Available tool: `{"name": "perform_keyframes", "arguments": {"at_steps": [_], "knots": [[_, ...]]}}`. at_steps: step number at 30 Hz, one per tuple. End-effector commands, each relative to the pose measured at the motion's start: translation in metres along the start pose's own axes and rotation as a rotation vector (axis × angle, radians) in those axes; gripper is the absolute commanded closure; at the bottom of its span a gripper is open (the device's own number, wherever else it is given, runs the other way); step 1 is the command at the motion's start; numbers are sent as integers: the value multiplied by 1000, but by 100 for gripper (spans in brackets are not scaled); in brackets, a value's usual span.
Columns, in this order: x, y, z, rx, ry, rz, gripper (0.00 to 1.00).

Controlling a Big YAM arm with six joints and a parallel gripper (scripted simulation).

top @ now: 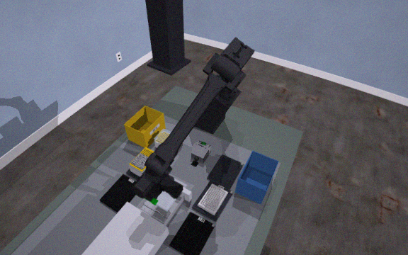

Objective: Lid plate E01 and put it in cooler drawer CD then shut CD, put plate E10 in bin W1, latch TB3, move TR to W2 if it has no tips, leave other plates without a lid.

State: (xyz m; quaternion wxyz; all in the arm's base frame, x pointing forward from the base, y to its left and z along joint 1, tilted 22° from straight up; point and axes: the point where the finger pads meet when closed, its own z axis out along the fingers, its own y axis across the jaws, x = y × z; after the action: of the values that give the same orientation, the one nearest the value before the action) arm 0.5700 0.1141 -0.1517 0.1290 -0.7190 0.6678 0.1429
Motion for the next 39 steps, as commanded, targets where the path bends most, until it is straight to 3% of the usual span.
{"name": "perform_keyframes", "arguments": {"at_steps": [1, 9, 10, 12, 17, 20, 23, 32, 39], "knots": [[-2, -25, -7, 50, -3, -3, 100], [-8, -24, 4, 44, -4, -11, 100], [0, -33, -19, 74, -3, 3, 100], [3, -27, 2, 55, -3, 6, 100], [-6, -14, 19, 25, -3, -5, 100], [-8, -18, 22, 33, -3, -10, 100], [-7, -30, 11, 65, -4, -10, 100], [-7, -18, 35, 31, -4, -8, 100], [-12, -27, 36, 54, -5, -19, 100]]}}
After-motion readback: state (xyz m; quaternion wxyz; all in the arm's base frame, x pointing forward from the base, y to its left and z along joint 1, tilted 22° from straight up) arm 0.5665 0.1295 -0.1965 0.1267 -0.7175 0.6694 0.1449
